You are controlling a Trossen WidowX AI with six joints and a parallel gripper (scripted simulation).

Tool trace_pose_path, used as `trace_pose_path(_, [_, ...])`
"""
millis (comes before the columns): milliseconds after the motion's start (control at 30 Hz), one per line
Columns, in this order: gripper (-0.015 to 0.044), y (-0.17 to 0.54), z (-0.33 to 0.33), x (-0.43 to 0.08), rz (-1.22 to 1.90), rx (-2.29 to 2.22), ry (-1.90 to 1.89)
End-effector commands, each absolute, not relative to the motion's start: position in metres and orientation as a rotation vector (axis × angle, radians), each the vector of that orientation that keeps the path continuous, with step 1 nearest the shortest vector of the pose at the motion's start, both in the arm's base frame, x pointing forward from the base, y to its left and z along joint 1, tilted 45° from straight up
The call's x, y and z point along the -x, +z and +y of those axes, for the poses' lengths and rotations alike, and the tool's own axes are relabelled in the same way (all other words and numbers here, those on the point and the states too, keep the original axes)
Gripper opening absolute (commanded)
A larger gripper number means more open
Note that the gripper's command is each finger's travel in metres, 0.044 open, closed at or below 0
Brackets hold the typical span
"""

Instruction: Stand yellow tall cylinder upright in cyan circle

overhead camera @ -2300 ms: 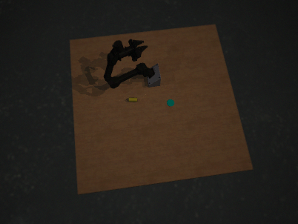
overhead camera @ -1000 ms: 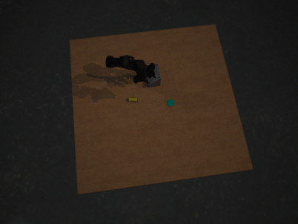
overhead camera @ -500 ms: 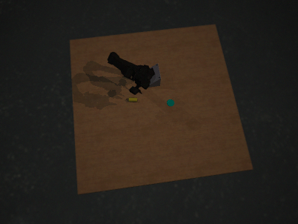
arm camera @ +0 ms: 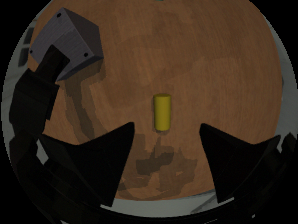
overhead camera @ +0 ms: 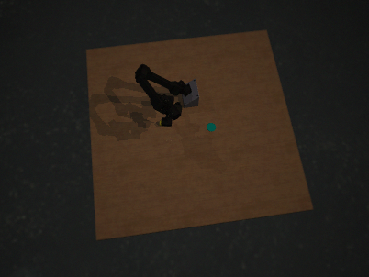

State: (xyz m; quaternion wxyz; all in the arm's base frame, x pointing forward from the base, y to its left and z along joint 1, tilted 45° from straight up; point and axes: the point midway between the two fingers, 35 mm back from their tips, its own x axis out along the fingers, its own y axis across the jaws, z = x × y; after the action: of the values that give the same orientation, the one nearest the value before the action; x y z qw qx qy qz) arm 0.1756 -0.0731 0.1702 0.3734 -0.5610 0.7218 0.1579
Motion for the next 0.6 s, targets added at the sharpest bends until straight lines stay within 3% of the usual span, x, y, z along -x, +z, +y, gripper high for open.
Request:
trace_pose_path(0, [0.0309, 0.171, -0.078, -0.174, 1.877, 1.465, 0.442])
trace_pose_path(567, [0.0309, 0.094, -0.156, -0.161, 1.878, 1.468, 0.436])
